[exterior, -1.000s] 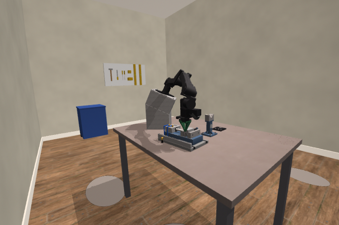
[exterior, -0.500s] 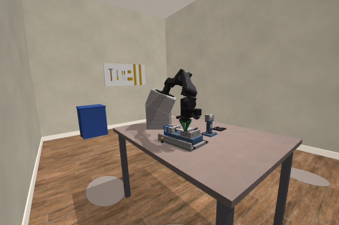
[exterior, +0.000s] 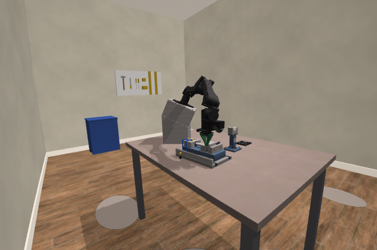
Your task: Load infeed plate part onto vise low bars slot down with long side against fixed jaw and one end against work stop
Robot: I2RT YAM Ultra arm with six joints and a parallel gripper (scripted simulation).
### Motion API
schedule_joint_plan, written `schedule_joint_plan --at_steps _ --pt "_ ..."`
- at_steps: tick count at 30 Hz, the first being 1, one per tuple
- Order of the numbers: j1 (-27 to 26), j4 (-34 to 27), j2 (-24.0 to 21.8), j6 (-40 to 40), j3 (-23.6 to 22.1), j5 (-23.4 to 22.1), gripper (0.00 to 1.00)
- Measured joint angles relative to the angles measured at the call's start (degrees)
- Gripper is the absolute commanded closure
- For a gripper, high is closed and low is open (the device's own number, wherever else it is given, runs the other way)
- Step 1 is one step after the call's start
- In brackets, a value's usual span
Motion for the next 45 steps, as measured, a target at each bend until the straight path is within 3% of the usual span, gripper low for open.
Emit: schedule_joint_plan --at_steps 45 --pt "1.0 2.9 -3.3 1.1 -5.9 0.3 1.00"
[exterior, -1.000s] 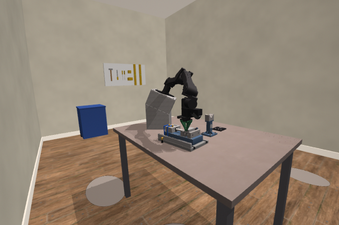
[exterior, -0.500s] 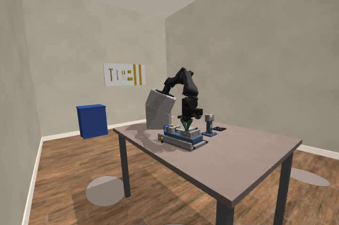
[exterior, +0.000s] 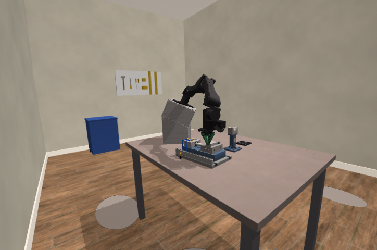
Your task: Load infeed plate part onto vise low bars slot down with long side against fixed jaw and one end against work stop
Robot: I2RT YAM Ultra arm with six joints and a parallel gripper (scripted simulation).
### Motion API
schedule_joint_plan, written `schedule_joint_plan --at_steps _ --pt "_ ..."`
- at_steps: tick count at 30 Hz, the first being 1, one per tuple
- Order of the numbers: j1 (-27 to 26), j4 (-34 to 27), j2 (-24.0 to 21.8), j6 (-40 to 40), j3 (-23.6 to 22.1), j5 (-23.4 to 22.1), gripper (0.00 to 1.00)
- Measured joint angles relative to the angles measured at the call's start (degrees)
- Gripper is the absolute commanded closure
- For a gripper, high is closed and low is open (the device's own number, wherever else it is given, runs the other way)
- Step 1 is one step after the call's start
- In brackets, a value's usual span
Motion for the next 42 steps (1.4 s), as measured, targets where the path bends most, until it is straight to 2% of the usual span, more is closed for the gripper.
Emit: schedule_joint_plan --at_steps 42 --pt "0.3 1.0 -1.0 0.4 -1.8 0.1 1.00"
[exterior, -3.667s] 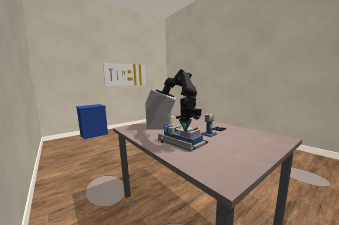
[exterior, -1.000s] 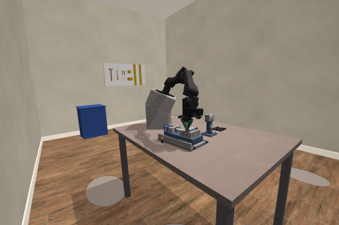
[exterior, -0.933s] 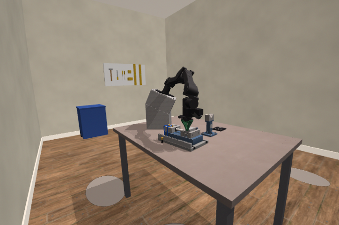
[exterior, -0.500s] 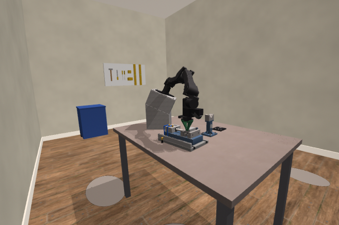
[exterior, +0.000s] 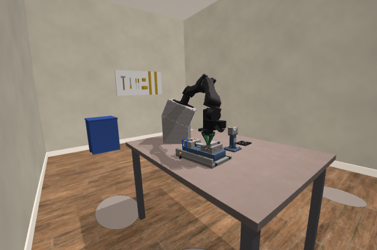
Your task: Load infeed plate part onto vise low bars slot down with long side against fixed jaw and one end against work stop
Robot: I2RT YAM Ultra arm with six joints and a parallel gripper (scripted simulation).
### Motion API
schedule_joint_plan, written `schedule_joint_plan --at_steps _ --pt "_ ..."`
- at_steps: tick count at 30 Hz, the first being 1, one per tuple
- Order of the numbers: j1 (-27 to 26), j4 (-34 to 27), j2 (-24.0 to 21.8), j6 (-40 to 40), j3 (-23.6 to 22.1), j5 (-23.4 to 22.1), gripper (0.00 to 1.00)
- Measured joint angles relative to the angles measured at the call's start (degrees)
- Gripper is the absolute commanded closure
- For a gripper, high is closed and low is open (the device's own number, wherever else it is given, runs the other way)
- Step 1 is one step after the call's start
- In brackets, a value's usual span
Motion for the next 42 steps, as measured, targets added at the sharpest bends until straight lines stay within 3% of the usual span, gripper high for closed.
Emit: schedule_joint_plan --at_steps 34,42 --pt "0.0 0.0 0.0 -0.3 0.0 -0.1 1.00" --pt "-0.7 -1.5 2.6 -1.1 4.5 -0.6 1.00"
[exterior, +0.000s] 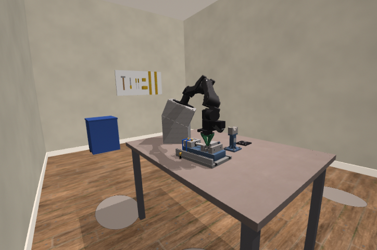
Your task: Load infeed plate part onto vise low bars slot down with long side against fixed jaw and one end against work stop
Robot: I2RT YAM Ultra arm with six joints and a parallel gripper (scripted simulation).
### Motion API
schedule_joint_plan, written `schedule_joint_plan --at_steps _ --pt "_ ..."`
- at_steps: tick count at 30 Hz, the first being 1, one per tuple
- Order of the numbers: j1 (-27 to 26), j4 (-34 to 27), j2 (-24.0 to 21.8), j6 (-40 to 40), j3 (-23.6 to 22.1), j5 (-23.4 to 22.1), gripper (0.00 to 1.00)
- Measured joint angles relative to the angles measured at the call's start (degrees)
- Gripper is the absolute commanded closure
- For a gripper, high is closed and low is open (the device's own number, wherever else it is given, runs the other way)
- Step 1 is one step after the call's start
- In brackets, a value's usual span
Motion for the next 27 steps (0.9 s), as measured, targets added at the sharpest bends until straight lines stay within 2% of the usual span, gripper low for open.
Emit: schedule_joint_plan --at_steps 6,13,27 --pt "-1.1 -2.1 2.8 -0.7 4.7 -0.1 1.00" --pt "-1.3 -4.0 4.4 -1.2 7.9 -0.1 1.00" --pt "-1.3 -5.9 5.1 -1.5 9.7 -0.2 1.00"
